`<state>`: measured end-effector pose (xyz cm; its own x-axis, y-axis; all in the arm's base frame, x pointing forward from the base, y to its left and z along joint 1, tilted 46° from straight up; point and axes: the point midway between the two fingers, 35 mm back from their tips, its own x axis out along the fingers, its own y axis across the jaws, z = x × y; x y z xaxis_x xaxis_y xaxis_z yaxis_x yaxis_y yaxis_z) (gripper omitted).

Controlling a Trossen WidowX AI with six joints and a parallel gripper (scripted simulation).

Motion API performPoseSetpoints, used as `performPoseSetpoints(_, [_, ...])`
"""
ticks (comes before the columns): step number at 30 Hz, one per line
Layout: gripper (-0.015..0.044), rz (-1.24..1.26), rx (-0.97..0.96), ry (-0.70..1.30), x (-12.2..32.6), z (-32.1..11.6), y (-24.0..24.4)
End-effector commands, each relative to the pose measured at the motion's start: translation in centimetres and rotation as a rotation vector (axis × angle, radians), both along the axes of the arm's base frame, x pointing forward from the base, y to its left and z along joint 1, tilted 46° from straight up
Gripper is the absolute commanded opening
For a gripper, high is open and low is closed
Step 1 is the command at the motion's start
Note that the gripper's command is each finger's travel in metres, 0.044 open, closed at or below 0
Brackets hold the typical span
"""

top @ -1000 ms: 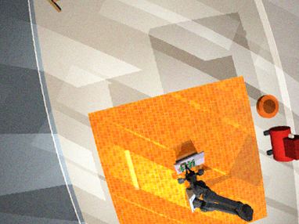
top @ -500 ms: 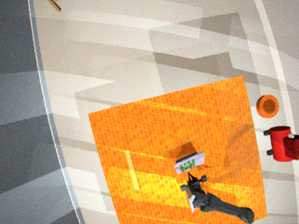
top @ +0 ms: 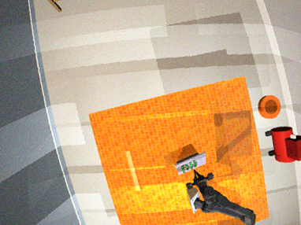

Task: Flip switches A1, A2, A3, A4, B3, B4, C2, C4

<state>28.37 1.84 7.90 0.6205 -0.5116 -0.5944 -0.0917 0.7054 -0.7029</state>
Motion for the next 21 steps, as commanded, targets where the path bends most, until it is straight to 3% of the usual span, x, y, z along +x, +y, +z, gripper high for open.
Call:
performPoseSetpoints(1, [0.0000, -0.013, -0.007, 0.020, 1.2, -1.3, -1.3])
performPoseSetpoints(21, [0.0000, -0.013, -0.007, 0.019, 2.6, -2.6, -2.5])
